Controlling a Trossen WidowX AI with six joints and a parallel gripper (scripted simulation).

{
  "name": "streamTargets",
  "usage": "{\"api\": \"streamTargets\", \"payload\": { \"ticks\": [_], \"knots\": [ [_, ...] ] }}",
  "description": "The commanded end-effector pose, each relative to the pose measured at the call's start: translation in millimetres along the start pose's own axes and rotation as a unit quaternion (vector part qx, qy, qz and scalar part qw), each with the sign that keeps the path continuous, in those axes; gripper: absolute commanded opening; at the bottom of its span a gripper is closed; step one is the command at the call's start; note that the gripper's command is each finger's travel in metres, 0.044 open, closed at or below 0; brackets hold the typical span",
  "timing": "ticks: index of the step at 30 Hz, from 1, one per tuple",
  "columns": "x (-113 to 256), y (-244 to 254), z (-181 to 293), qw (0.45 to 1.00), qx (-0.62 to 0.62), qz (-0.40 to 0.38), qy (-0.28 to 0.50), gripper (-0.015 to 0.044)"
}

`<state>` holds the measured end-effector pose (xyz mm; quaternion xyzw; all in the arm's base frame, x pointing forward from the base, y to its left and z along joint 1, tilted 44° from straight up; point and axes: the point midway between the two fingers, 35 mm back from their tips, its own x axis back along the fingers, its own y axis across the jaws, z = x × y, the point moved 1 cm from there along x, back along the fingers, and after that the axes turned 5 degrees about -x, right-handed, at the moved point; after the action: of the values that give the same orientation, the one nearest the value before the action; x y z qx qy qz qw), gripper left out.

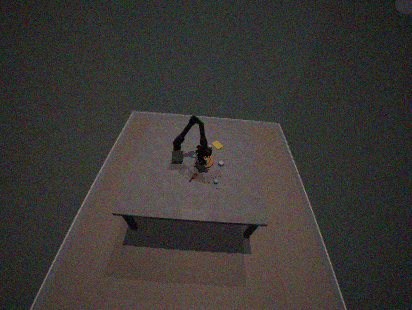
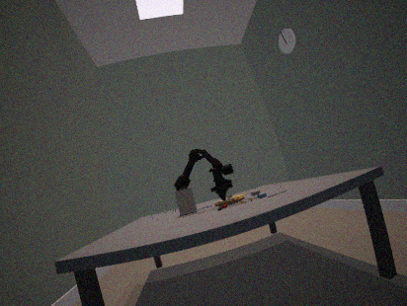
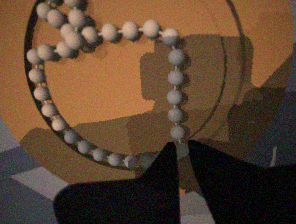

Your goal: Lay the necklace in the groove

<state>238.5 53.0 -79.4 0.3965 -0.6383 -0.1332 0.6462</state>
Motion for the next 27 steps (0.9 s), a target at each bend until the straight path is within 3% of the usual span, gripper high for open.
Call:
{"api": "streamTargets", "payload": {
  "ticks": [1,15,27],
  "knots": [
    [1.0,-5.6,3.8,1.000,0.002,0.002,0.001,0.0000],
    [-7.0,-7.3,5.1,1.000,0.002,0.001,0.001,0.0000],
    [-2.5,-7.0,3.0,1.000,0.008,0.004,-0.002,0.0315]
  ]
}}
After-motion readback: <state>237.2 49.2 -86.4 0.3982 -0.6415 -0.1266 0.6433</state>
